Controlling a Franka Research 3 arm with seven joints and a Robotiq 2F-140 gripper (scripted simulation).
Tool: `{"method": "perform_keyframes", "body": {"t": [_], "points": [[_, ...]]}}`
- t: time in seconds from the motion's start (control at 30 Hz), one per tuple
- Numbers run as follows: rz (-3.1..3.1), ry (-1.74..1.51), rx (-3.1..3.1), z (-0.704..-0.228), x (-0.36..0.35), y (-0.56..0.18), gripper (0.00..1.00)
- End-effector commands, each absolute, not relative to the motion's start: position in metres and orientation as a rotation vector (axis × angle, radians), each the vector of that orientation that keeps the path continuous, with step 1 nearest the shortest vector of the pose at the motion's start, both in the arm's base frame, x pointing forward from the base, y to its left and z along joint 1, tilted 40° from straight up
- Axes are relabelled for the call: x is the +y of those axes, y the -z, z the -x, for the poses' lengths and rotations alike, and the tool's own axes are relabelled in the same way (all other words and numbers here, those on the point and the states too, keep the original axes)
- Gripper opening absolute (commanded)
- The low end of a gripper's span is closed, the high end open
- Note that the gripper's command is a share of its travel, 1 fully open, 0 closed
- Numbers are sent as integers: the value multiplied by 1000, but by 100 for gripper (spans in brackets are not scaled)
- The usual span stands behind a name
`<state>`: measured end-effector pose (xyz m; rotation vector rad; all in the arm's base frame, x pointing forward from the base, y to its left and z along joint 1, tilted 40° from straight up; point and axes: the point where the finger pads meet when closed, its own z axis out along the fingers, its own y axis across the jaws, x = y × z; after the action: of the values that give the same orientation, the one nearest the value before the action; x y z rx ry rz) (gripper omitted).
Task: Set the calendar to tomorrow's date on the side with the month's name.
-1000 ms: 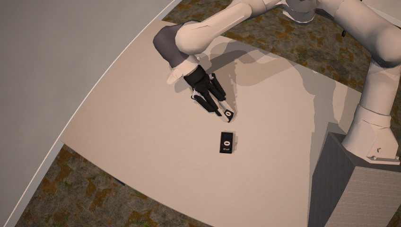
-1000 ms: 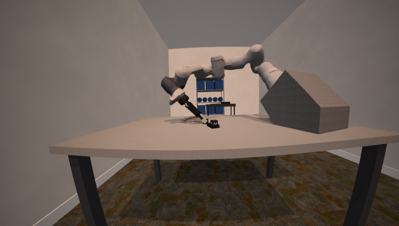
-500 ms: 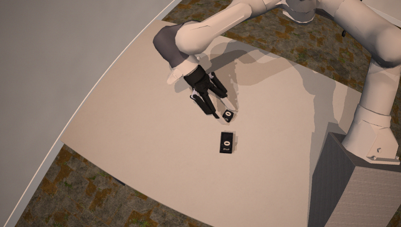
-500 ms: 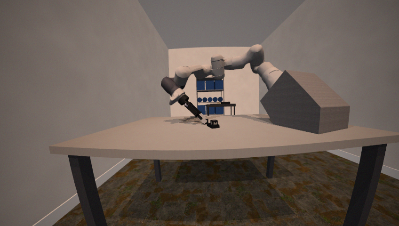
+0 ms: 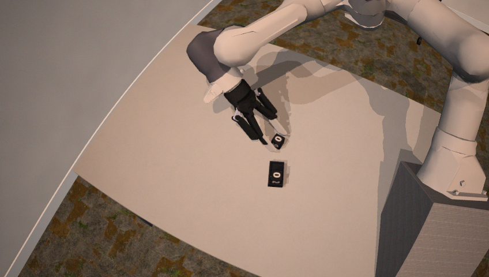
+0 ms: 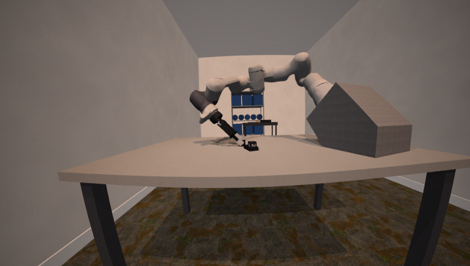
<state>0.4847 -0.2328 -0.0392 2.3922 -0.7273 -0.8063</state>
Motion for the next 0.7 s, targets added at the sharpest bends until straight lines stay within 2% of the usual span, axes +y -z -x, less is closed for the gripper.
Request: {"method": "perform_keyframes", "body": {"t": [0.0, 0.67], "points": [[-2394, 803, -724, -485, -234, 39, 41], [-2394, 803, -724, -484, -206, 5, 41]]}}
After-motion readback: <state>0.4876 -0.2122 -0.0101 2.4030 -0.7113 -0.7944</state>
